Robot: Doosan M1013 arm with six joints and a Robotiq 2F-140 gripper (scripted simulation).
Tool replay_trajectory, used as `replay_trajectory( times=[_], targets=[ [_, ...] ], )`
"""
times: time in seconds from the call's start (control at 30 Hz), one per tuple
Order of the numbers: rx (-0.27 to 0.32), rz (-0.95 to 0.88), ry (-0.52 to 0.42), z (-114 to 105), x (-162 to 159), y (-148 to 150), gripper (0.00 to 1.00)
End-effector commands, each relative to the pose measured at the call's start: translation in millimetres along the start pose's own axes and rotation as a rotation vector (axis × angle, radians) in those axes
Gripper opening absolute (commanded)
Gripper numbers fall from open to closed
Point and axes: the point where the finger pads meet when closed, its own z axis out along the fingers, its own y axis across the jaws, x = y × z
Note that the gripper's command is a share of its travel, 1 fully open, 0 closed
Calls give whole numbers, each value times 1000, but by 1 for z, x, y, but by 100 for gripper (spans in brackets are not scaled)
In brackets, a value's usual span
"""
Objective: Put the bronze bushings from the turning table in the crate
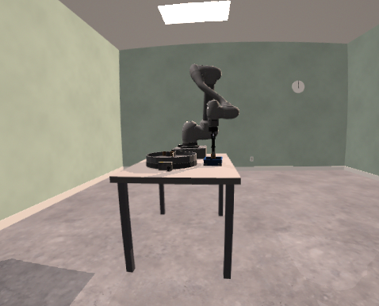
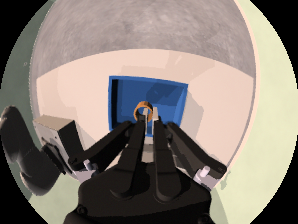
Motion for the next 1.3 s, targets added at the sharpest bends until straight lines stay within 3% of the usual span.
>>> replay_trajectory(
  times=[0.0, 0.67, 1.27],
  targets=[
    [0, 0, 0, 5, 0, 0, 0],
    [0, 0, 0, 34, 0, 0, 0],
    [0, 0, 0, 36, 0, 0, 0]
  ],
)
